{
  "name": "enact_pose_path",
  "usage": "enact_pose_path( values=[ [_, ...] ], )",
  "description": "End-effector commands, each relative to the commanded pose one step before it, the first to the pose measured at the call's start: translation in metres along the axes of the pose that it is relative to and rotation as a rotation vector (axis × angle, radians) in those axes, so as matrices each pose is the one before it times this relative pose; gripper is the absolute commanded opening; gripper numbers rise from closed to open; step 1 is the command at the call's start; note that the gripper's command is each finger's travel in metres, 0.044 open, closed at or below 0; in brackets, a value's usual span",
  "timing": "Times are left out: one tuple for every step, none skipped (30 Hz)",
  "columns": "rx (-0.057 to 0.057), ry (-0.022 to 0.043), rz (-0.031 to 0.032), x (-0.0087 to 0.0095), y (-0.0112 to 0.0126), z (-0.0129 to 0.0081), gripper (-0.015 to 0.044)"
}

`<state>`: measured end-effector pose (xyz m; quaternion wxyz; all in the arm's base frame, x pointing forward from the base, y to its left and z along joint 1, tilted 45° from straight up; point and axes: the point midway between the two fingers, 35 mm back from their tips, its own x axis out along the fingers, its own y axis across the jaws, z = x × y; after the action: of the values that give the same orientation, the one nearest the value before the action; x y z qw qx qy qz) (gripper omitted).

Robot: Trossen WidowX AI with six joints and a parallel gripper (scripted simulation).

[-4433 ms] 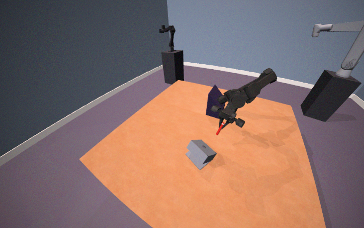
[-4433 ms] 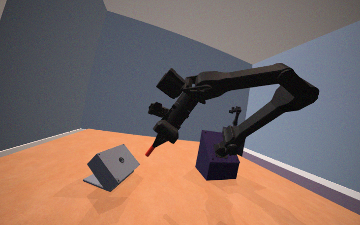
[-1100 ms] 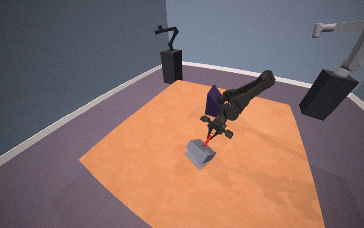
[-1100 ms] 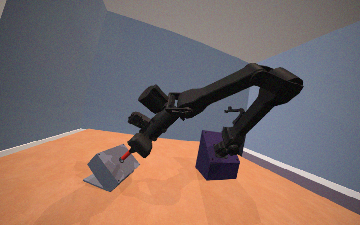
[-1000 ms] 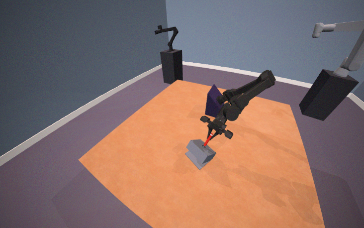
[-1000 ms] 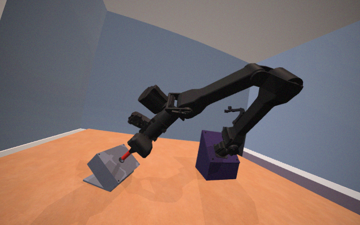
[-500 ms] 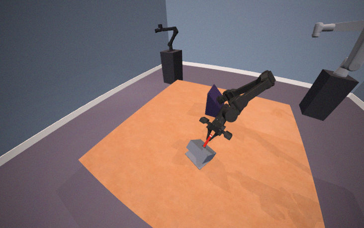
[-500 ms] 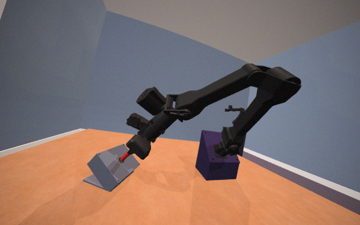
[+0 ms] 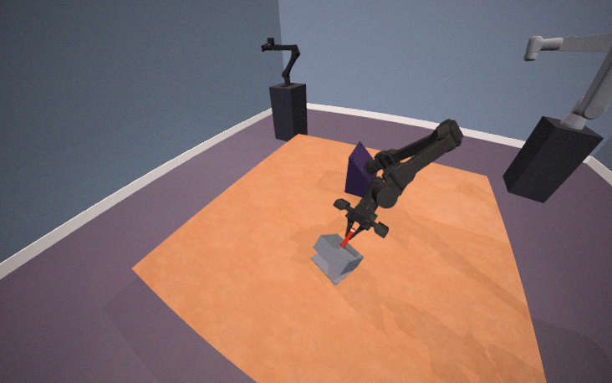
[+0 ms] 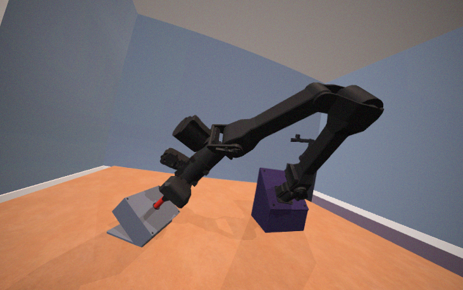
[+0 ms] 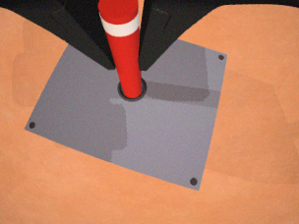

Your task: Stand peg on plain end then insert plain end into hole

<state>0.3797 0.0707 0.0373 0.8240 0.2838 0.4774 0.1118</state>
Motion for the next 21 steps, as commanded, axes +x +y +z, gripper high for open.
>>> enact_pose_path(
  values=[
    [0.0045,-0.00045,-0.00414,0.00422,-0.00134,0.00014,0.0],
    [0.0,-0.00001,0.00002,0.00064,0.0,0.00001,0.0],
    [0.0,-0.00002,0.00003,0.00073,0.0,0.00001,0.0],
    [0.0,-0.00001,0.00002,0.00064,0.0,0.0,0.0],
    [0.0,-0.00002,0.00003,0.00073,0.0,0.00001,0.0],
    [0.0,-0.00001,0.00002,0.00064,0.0,0.0,0.0],
    [0.0,-0.00002,0.00003,0.00073,0.0,0.0,0.0],
    [0.0,-0.00001,0.00002,0.00064,0.0,0.0,0.0],
    [0.0,-0.00002,0.00003,0.00073,0.0,0.0,0.0],
    [0.0,-0.00001,0.00002,0.00064,0.0,0.0,0.0],
    [0.0,-0.00002,0.00003,0.00073,0.0,0.0,0.0],
    [0.0,-0.00001,0.00002,0.00064,0.0,0.0,0.0],
    [0.0,-0.00002,0.00003,0.00073,0.00001,0.0,0.0],
    [0.0,-0.00001,0.00002,0.00064,0.0,0.0,0.0],
    [0.0,-0.00002,0.00003,0.00073,0.0,0.0,0.0],
    [0.0,-0.00001,0.00002,0.00064,0.0,0.0,0.0],
    [0.0,-0.00001,0.00002,0.00066,0.0,0.0,0.0],
    [0.0,-0.00001,0.00002,0.00055,0.0,0.0,0.0],
    [0.0,-0.00001,0.00002,0.00052,0.0,0.0,0.0],
    [0.0,-0.00001,0.00002,0.00046,0.0,0.0,0.0],
    [0.0,-0.00001,0.00002,0.00061,0.00001,0.00001,0.0]
  ],
)
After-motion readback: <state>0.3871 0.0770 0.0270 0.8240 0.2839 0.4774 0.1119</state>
